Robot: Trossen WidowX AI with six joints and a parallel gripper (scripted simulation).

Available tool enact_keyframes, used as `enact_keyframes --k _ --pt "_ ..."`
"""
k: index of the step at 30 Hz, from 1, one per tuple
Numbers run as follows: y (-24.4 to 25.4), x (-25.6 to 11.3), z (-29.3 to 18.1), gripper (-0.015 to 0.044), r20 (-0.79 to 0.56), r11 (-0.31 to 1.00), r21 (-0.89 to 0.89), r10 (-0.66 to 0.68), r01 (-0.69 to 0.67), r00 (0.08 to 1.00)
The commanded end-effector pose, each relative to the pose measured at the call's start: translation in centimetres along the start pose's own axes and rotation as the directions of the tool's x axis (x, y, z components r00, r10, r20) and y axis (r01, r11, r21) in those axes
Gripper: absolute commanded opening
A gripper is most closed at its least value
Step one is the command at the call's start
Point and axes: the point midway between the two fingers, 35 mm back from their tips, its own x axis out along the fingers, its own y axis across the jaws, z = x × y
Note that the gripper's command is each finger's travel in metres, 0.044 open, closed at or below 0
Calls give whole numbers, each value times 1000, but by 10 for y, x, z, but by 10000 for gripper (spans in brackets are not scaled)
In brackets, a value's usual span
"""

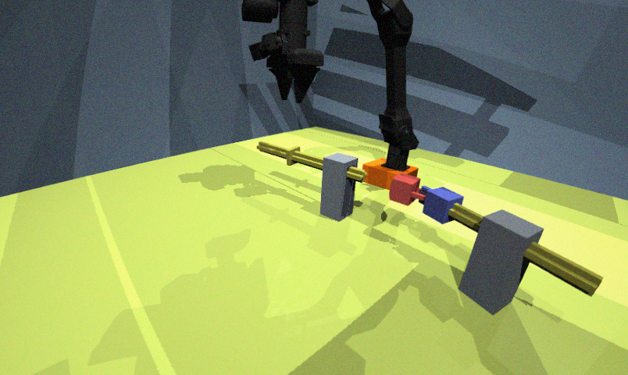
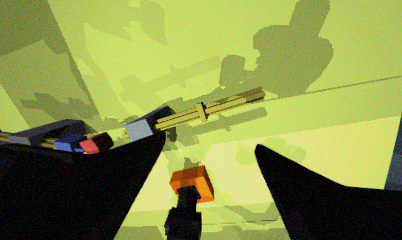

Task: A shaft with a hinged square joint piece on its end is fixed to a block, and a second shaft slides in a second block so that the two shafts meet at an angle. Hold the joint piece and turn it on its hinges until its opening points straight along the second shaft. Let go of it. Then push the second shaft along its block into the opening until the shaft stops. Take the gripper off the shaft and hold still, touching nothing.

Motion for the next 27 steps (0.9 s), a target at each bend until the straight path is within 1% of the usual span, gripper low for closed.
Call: enact_keyframes --k 1,8,15,21,27 --pt "16 8 -3 440 -14 995 85 44 -43 999" --pt "49 20 -11 440 -41 950 291 133 -116 990" --pt "81 31 -22 440 -78 859 488 218 -154 973" --pt "107 40 -35 440 -117 753 641 286 -148 951" --pt "131 48 -50 440 -162 628 771 349 -102 923"
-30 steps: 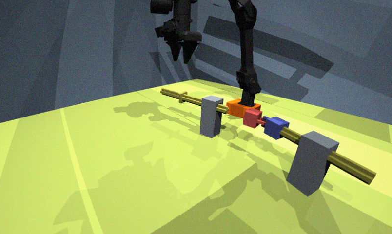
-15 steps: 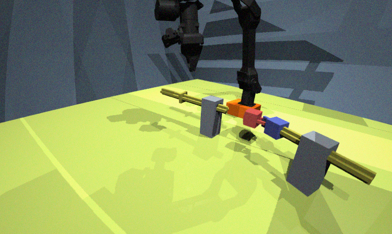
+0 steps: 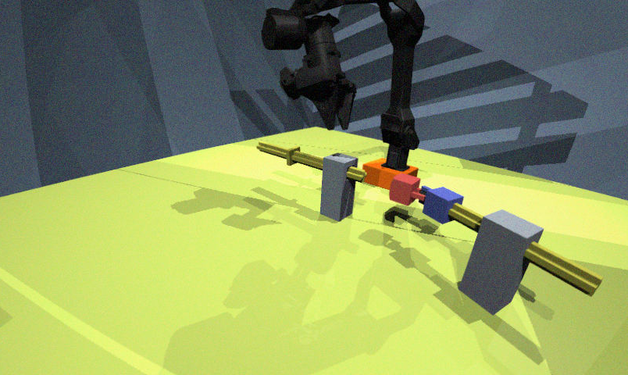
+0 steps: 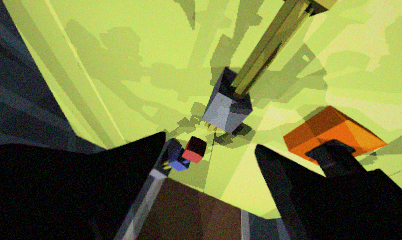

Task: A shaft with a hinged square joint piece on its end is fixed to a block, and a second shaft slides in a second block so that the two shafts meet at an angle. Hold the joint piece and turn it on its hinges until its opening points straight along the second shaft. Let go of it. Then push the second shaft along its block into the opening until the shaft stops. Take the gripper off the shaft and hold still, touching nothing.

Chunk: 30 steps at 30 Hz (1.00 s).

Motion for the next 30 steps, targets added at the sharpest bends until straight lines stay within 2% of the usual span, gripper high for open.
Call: enact_keyframes --k 1,9,18,24,30 --pt "1 11 -14 440 -49 994 106 6 0 999" --pt "3 30 -43 440 -150 944 329 12 39 989" --pt "3 29 -41 440 -149 943 331 13 37 989" --pt "-1 -1 33 440 -56 974 224 38 -24 998" --pt "-36 -36 122 440 36 997 77 12 -15 999"
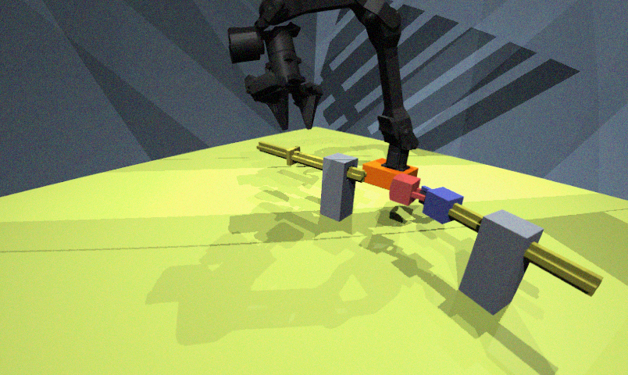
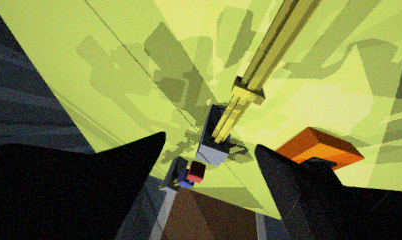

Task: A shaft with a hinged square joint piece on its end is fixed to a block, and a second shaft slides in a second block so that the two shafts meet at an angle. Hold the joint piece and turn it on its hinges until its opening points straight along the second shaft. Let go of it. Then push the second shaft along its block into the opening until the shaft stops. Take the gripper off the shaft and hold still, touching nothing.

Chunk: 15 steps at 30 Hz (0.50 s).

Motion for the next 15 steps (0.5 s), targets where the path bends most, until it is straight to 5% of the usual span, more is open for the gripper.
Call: enact_keyframes --k 1,4,15 --pt "-20 -21 50 440 51 997 -79 -16 20 999" --pt "-40 -33 83 440 76 990 -134 -34 44 997" --pt "-42 -23 89 440 120 993 -77 -75 85 990"
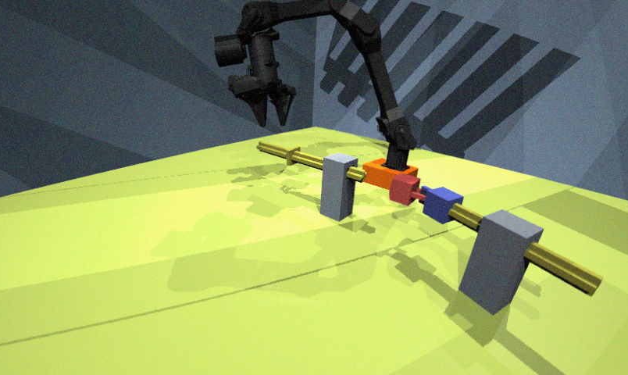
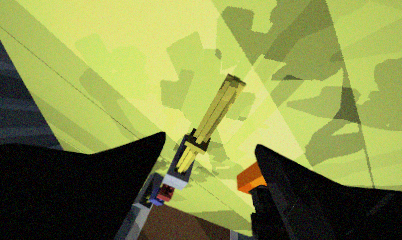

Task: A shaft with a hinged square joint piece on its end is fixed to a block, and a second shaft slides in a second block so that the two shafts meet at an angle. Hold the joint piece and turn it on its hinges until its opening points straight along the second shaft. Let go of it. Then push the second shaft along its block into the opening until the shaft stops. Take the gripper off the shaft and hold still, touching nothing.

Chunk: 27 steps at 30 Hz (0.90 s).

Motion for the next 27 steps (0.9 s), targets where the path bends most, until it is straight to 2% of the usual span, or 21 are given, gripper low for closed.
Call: enact_keyframes --k 1,13,27 --pt "0 12 2 440 35 997 56 -48 46 998" --pt "-1 59 10 440 235 934 332 -216 131 948" --pt "-4 73 13 440 235 932 336 -220 133 947"
